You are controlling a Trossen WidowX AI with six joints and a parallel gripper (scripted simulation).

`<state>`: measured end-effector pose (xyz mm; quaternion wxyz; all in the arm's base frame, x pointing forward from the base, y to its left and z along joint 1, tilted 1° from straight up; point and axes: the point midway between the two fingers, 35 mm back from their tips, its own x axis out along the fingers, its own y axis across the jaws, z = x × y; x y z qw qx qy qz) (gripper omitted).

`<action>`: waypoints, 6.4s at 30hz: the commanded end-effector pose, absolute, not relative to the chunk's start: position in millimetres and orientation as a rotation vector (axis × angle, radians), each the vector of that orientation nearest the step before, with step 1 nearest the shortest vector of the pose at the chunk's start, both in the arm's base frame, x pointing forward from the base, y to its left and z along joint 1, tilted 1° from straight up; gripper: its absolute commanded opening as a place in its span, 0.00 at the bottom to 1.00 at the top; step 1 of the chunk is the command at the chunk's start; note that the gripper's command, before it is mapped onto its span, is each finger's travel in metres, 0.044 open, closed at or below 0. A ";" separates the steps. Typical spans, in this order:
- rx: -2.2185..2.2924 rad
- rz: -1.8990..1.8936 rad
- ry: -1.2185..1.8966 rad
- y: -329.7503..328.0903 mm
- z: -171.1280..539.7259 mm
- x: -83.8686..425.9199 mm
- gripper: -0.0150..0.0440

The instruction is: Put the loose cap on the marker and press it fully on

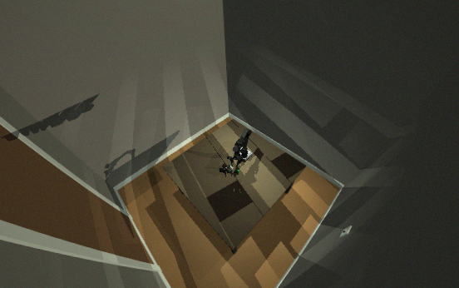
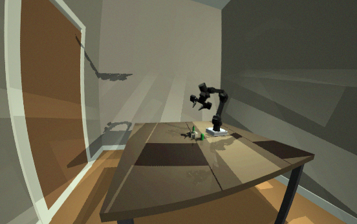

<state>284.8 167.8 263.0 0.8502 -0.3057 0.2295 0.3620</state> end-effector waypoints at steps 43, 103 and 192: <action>-0.802 0.814 1.411 127.8 47.1 212.5 0.67; -0.802 0.814 1.411 127.8 59.7 212.7 0.25; -0.811 0.805 1.412 27.7 77.1 265.7 0.25</action>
